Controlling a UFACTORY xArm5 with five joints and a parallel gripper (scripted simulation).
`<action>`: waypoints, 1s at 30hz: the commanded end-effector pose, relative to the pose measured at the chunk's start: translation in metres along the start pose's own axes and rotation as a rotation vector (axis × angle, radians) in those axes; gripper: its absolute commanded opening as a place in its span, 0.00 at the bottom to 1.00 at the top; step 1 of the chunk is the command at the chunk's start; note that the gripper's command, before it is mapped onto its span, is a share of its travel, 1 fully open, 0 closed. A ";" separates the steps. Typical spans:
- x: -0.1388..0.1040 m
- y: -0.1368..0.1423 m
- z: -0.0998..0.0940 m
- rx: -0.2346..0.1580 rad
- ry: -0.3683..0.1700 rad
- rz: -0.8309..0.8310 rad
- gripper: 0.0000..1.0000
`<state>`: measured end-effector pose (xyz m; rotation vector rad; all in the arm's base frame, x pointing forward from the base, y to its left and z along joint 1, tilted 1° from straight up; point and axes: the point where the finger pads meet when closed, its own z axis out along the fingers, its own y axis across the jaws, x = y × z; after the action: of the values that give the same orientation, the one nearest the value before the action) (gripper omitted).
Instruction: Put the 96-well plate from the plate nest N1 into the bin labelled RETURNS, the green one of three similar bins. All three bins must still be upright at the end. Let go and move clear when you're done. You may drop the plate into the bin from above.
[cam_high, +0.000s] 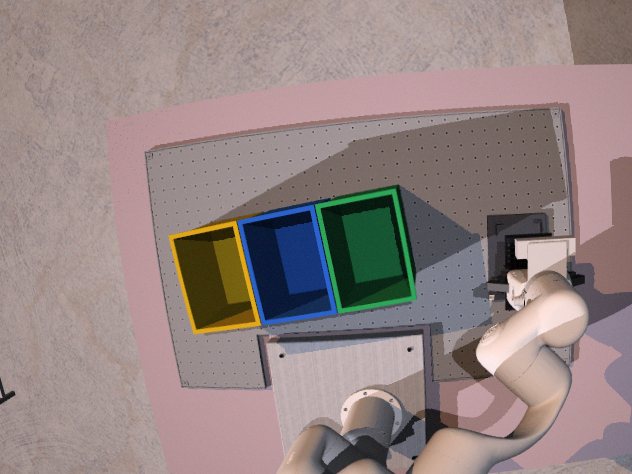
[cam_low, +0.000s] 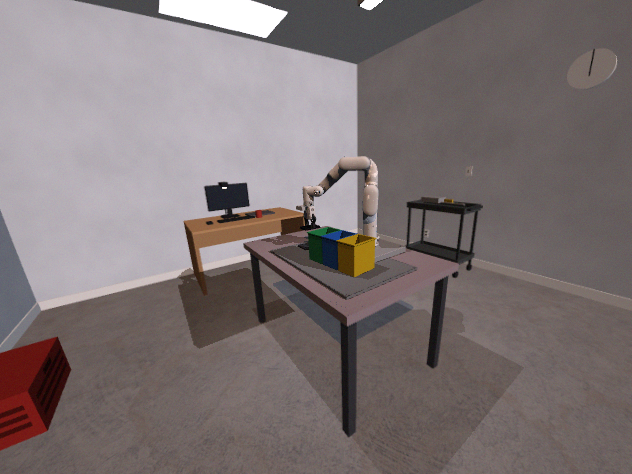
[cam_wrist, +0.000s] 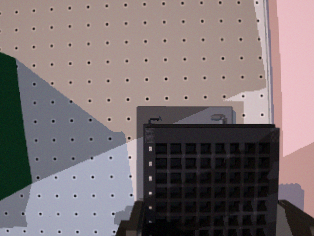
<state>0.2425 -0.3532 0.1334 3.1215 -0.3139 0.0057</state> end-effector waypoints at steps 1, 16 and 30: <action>0.001 0.001 -0.009 -0.003 0.003 0.000 0.00; 0.000 0.001 -0.032 -0.003 0.003 0.000 0.00; 0.000 0.001 -0.052 -0.003 0.003 0.000 0.00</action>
<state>0.2418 -0.3533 0.1768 3.1215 -0.3139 0.0057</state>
